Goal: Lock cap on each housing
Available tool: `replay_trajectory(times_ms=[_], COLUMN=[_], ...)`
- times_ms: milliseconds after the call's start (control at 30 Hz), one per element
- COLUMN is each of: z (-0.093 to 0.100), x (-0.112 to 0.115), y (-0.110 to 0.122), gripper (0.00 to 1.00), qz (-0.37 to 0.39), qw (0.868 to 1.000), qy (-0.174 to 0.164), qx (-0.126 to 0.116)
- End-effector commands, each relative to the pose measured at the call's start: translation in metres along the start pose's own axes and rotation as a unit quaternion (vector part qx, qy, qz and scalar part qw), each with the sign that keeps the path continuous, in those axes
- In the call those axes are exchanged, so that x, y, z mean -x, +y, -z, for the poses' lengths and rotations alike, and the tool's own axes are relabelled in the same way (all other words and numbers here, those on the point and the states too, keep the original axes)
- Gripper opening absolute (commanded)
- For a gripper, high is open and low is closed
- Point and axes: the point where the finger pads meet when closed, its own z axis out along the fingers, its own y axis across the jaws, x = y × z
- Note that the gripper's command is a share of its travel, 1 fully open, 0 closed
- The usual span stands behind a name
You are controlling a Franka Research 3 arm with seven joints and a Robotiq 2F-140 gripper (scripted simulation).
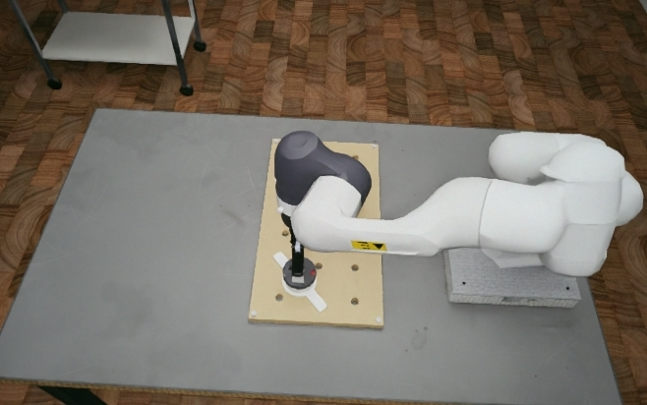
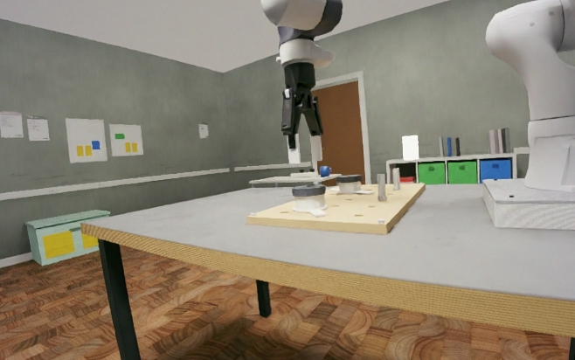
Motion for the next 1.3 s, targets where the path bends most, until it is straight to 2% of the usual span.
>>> replay_trajectory(times_ms=[0,600,1267], z=[0.000,-0.009,-0.031], x=[0.000,0.000,0.000], y=[0.000,0.000,0.000], gripper=[0.78,0.78,0.78], qz=[-0.011,-0.011,-0.011], qw=[1.000,1.000,1.000], qy=[0.000,0.000,0.000], qx=[0.001,0.001,0.001])
